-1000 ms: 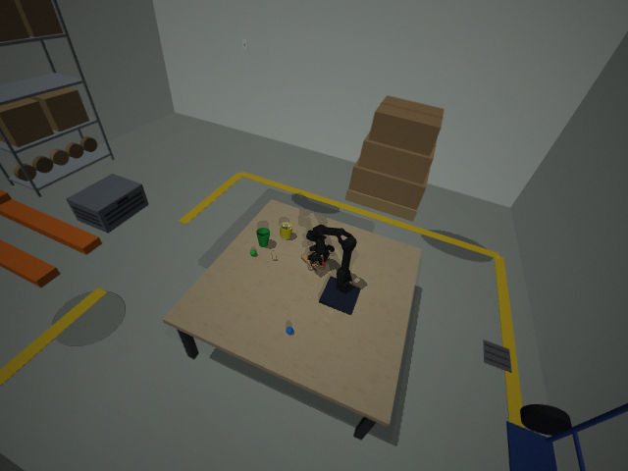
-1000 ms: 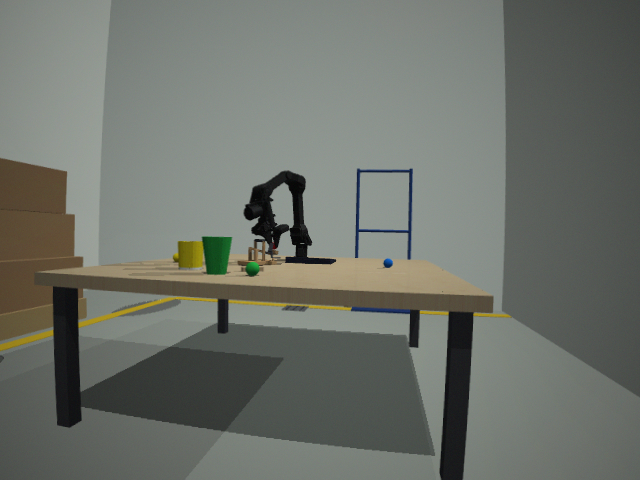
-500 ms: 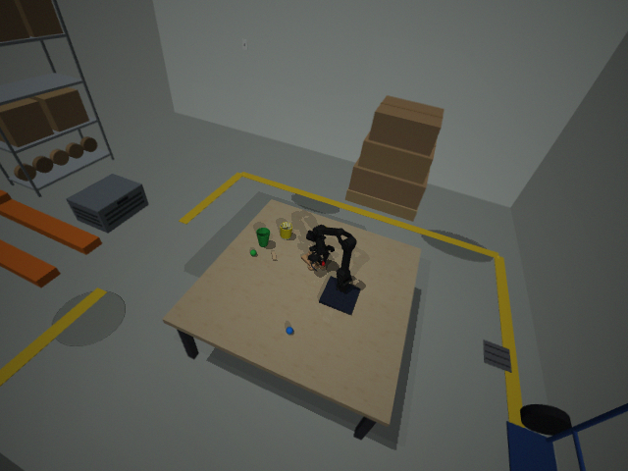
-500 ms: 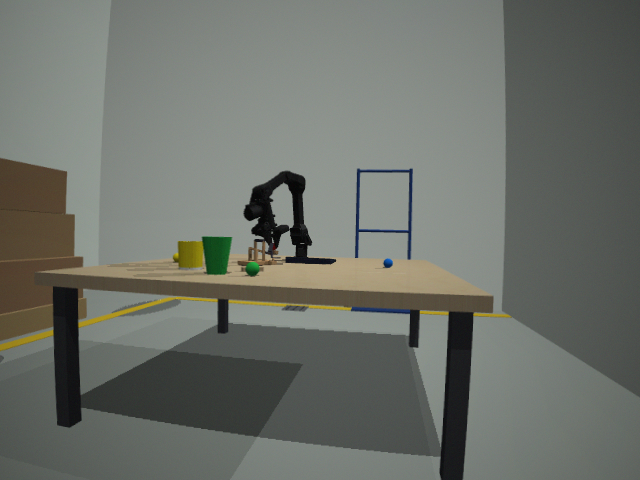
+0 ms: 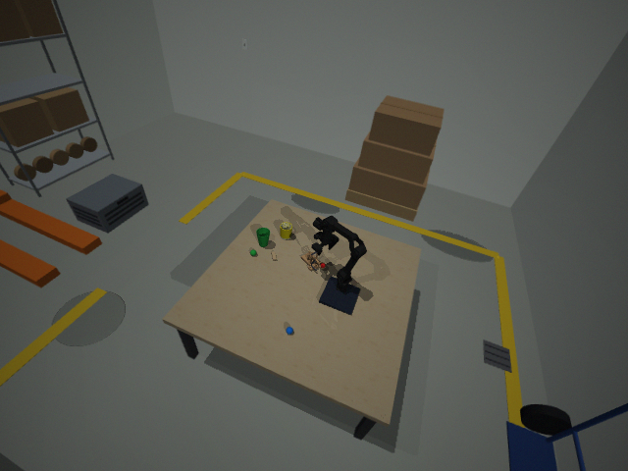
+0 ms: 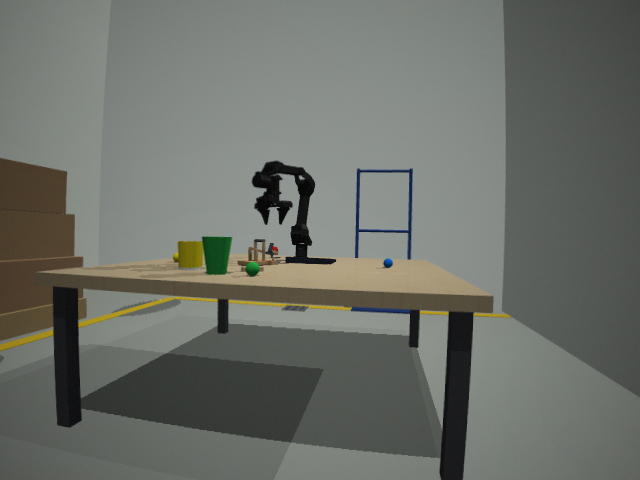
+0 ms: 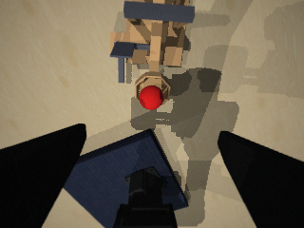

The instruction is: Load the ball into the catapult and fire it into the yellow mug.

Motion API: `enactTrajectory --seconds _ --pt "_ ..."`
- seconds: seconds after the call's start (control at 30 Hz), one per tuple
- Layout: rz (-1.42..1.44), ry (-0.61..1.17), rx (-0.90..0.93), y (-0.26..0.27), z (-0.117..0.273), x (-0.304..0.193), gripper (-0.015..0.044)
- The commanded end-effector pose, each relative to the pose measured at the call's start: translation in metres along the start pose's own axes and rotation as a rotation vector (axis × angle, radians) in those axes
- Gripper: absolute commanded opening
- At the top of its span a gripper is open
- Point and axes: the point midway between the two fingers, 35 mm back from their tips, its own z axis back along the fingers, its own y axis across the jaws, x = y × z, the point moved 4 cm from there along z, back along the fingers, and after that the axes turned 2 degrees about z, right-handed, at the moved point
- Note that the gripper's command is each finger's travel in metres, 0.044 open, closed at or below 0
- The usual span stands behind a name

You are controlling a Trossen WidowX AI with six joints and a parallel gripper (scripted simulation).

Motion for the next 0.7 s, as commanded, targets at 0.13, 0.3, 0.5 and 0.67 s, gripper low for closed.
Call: enactTrajectory --seconds 0.13,0.3,0.5,0.67 --pt "-0.012 -0.155 0.002 -0.002 0.016 0.066 0.0440" --pt "-0.026 -0.328 0.004 -0.004 0.039 0.124 0.0440" --pt "-0.046 -0.535 0.004 -0.011 0.068 0.189 0.0440" --pt "-0.062 -0.707 0.002 -0.018 0.093 0.239 0.0440"
